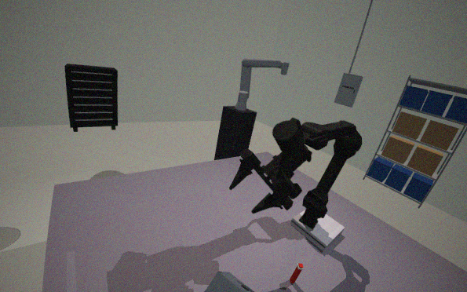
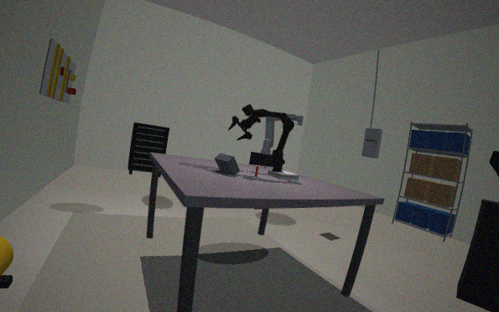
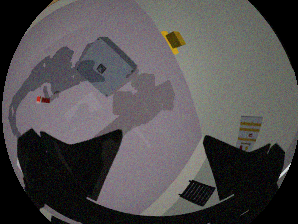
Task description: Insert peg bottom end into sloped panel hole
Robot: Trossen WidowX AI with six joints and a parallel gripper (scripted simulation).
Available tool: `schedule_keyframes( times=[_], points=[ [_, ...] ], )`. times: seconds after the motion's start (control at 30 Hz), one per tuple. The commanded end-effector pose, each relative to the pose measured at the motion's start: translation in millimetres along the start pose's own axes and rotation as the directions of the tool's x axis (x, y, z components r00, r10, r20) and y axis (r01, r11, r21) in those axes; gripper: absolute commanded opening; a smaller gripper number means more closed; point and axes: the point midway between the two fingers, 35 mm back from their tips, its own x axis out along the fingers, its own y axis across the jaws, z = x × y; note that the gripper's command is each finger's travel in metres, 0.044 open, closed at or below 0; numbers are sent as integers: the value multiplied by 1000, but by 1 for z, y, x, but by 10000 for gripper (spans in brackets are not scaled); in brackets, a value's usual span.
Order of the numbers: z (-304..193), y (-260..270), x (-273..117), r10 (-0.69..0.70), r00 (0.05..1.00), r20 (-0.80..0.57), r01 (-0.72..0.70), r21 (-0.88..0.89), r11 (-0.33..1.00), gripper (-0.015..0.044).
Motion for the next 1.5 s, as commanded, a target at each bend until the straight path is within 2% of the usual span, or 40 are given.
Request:
schedule_keyframes(
  times=[0.0,0.43,0.83,1.27,1.47],
  points=[
    [8,21,8,75,997,4,-74,-103,992,440],
    [37,93,17,307,952,-6,-270,-490,829,440],
    [51,160,12,499,863,-78,-357,-794,492,440],
    [47,228,-7,645,735,-209,-303,-952,36,440],
    [46,232,-8,650,728,-217,-296,-955,13,440]
  ],
)
